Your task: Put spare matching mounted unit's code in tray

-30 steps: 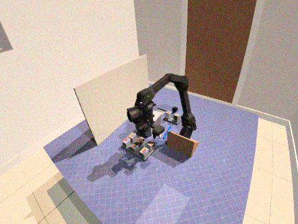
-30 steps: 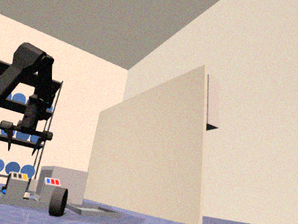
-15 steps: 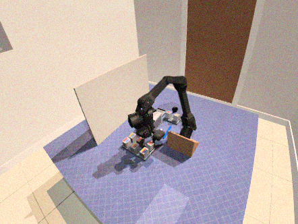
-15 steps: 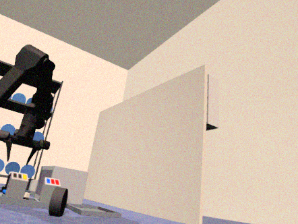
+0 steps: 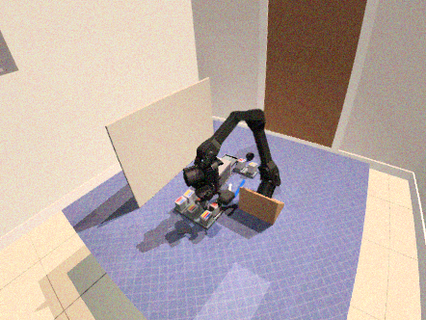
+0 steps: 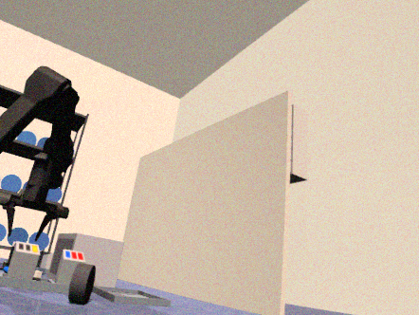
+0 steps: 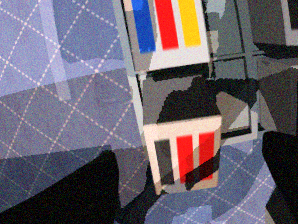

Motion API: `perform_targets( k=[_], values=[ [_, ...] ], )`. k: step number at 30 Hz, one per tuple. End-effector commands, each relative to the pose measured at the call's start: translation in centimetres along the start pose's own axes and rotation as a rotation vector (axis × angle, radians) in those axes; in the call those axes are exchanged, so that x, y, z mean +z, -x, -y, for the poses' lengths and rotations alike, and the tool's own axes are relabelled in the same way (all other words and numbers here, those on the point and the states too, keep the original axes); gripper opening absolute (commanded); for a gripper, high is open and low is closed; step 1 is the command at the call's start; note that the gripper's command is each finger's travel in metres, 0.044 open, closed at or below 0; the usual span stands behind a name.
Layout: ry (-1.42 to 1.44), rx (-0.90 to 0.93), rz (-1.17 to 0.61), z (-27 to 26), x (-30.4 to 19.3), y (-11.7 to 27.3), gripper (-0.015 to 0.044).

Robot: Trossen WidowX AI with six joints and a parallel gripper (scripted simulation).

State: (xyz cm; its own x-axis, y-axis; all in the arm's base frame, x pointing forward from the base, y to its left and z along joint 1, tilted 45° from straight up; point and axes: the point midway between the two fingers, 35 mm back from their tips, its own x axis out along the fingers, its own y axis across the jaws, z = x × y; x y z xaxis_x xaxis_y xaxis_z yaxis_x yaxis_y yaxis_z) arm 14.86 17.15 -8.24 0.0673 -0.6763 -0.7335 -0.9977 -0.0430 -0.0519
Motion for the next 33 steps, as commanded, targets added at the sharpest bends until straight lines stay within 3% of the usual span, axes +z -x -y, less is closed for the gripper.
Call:
perform_targets(
  k=[1,33],
  values=[
    [0.009,0.002,-0.011,-0.1,-0.2,-0.9,0.03],
    [0.008,0.001,-0.014,-0.2,-0.6,-5.8,0.03]
  ],
)
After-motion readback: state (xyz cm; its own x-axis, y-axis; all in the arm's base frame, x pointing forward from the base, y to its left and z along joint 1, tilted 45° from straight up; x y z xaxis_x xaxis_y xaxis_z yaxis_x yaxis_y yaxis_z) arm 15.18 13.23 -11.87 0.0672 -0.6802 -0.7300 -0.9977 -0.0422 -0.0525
